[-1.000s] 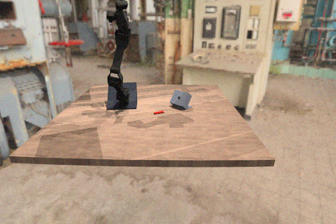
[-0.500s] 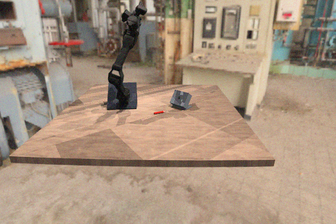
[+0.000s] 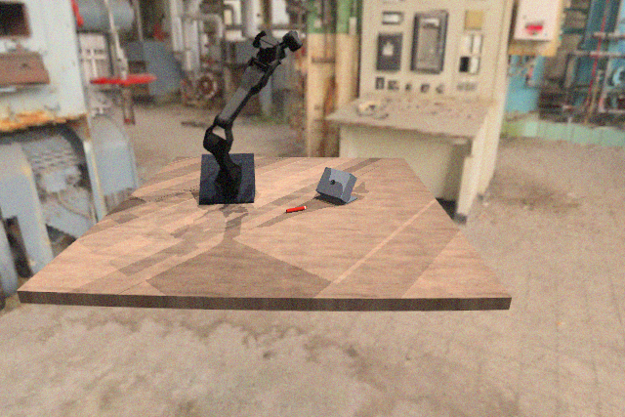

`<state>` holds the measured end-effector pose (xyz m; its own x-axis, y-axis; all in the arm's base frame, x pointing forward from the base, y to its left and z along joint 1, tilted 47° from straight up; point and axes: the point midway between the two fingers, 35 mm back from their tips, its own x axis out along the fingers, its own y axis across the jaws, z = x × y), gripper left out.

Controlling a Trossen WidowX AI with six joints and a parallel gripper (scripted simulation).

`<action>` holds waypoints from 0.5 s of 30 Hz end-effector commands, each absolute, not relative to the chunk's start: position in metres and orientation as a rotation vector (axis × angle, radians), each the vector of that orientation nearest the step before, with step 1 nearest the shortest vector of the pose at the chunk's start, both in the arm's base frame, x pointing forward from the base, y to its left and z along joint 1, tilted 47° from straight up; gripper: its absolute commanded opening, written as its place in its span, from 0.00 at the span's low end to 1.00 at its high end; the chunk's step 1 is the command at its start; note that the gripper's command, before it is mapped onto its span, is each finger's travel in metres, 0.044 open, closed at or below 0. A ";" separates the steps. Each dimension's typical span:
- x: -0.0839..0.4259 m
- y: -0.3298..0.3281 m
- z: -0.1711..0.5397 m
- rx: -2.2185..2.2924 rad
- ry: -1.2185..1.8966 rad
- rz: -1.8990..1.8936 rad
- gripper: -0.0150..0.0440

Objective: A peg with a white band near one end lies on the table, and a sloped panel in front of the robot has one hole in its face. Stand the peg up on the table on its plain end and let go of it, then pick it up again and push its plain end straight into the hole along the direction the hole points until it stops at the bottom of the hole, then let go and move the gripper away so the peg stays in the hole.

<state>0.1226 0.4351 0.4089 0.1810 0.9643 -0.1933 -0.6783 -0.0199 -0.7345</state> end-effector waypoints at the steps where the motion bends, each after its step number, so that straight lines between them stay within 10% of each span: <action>1: 0.150 0.430 0.380 -0.864 -0.277 1.324 1.00; 15: 0.226 0.384 0.297 -0.925 0.187 1.098 1.00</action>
<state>0.2095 0.3969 0.3180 0.4393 0.7520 -0.4914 -0.8107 0.0962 -0.5775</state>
